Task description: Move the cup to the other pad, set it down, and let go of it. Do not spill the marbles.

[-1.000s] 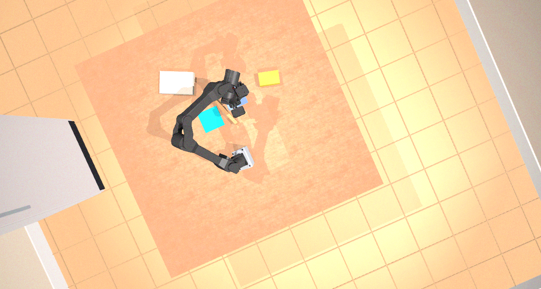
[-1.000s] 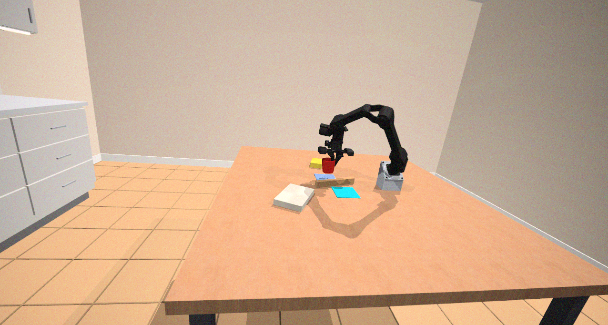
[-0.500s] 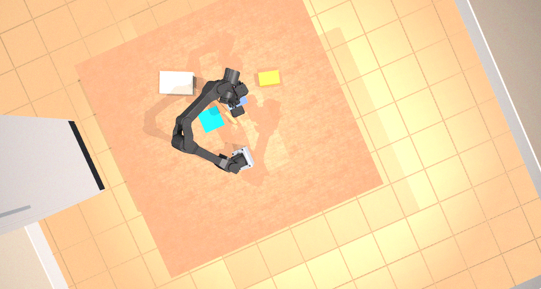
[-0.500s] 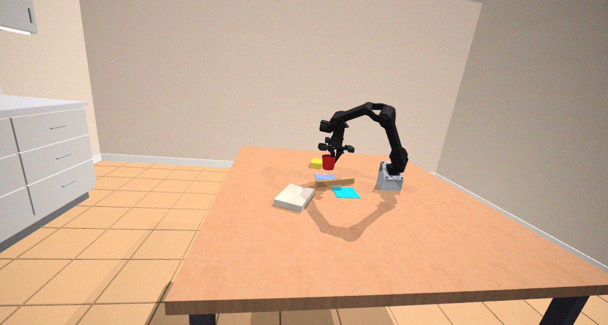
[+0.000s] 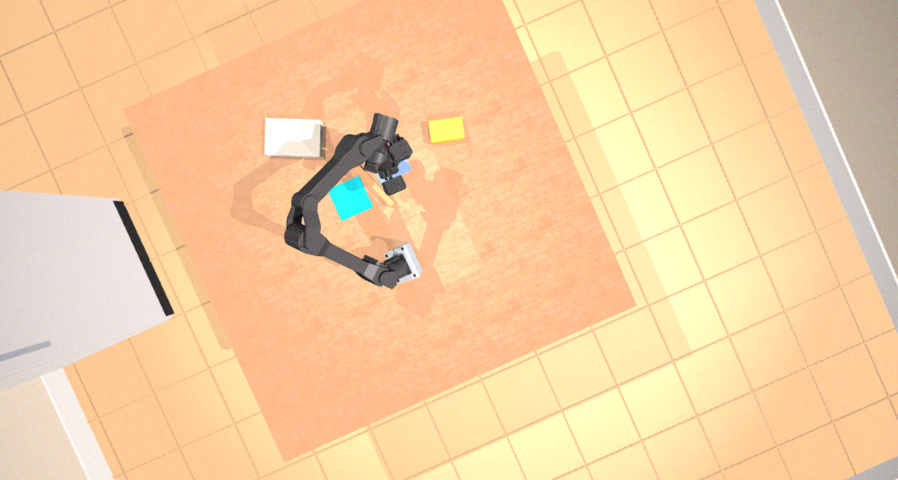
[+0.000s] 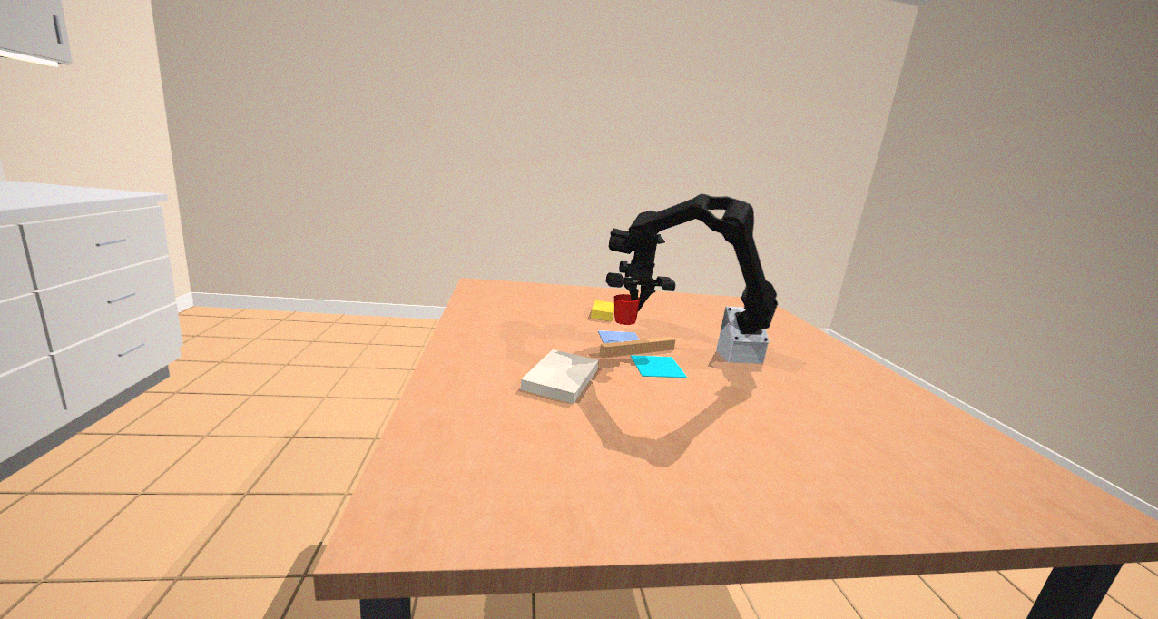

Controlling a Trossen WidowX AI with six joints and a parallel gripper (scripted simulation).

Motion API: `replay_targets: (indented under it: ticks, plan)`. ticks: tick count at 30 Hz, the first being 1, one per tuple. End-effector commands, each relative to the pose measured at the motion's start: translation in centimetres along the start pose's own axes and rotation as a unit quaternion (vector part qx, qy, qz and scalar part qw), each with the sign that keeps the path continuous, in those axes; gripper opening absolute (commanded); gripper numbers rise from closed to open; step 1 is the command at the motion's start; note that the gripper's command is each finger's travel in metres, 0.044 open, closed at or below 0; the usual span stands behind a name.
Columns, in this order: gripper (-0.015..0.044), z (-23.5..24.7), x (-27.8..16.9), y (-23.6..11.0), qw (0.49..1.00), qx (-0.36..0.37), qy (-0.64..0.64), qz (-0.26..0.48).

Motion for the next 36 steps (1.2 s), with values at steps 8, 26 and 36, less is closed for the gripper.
replay_targets:
  ticks: [8,26,36]
  plan:
    - [0.0,-0.1,-1.7,-0.1,1.0,0.0,-0.001,0.0]
    - [0.0,-0.3,-5.2,-0.2,1.0,-0.001,-0.001,0.0]
    - [0.0,-0.4,-7.2,-0.3,1.0,-0.001,-0.001,0.001]
Point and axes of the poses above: the point midway between the two fingers, 35 mm back from their tips, its own y axis out along the fingers, its own z axis across the jaws, x = y × z, the point moved 6 cm from there along -y, back along the fingers, and after that the axes turned 15 degrees about -y, right-handed, at the moved point
